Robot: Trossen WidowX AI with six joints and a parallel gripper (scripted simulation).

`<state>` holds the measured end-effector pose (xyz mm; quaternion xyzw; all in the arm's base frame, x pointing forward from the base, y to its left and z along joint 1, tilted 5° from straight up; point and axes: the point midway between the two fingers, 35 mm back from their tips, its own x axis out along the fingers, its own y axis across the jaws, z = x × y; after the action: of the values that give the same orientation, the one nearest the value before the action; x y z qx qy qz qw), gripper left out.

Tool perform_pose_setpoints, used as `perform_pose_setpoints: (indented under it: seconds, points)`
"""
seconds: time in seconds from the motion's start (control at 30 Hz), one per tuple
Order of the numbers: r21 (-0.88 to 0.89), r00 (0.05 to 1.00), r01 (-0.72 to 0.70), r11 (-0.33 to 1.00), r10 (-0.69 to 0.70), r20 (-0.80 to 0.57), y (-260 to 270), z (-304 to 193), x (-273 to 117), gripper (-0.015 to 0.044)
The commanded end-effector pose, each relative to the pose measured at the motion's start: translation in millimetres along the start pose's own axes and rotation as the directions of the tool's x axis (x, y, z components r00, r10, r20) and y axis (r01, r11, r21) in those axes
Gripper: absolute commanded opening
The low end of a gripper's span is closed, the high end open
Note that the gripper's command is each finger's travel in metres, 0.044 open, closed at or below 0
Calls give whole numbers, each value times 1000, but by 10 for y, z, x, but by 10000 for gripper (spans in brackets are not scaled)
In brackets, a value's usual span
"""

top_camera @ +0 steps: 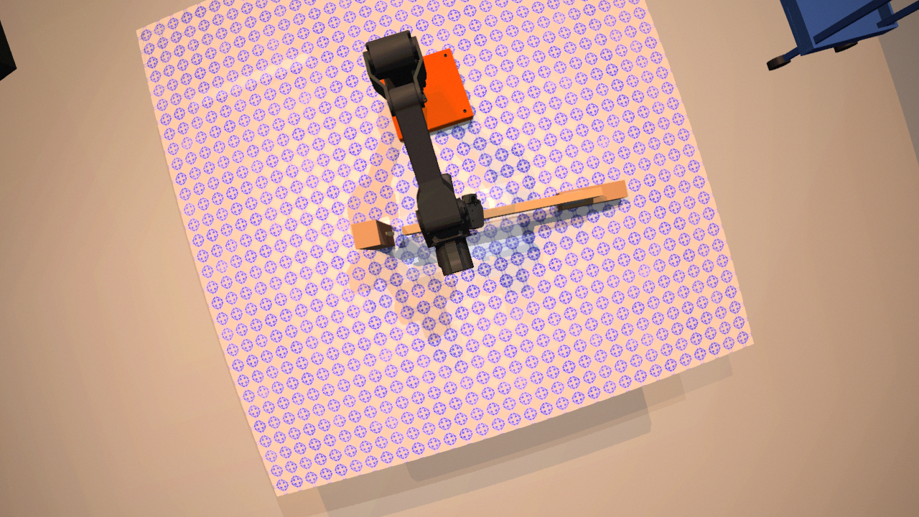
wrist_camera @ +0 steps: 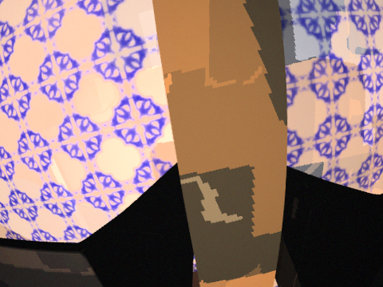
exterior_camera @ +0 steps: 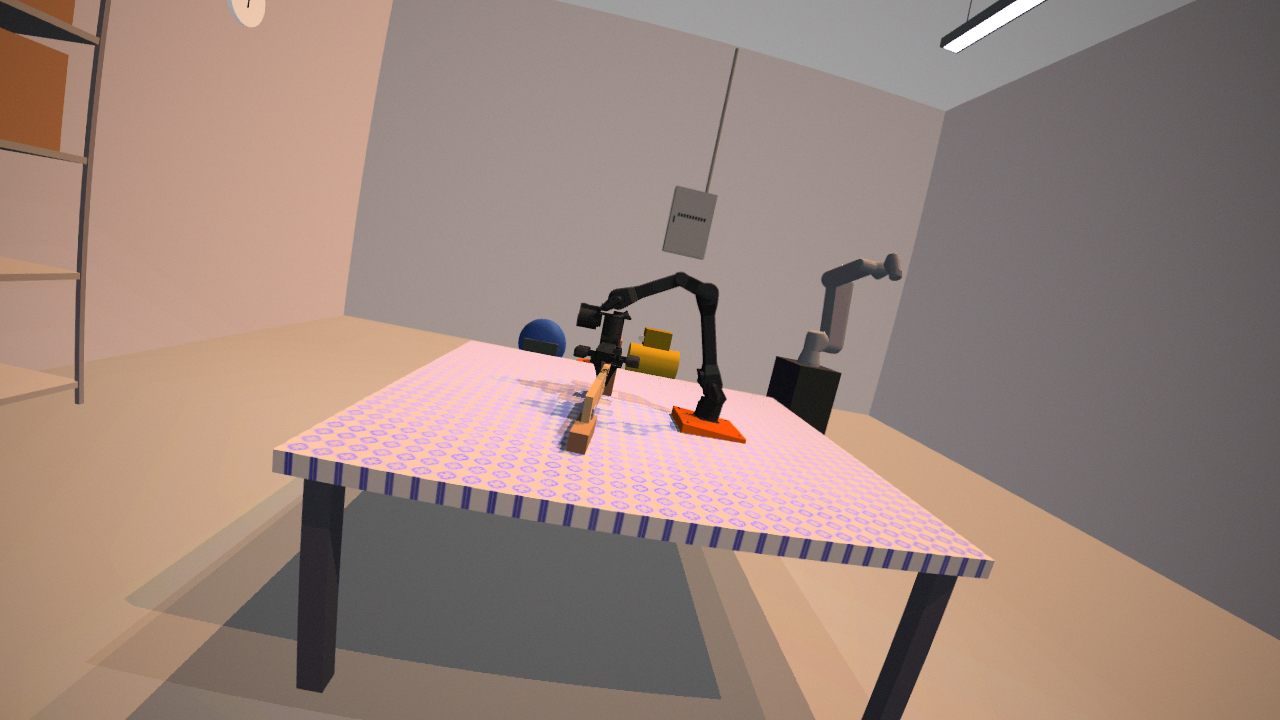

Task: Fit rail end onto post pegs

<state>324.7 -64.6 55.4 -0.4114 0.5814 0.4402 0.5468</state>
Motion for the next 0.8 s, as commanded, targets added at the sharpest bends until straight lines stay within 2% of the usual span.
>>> perform_pose_setpoints:
  seconds: [0.0, 0.77]
  points:
    - [1, 1000, 9, 1000, -9, 1, 2, 1, -47, 0]
    - [1, 1000, 9, 1000, -9, 1, 6, 1, -9, 0]
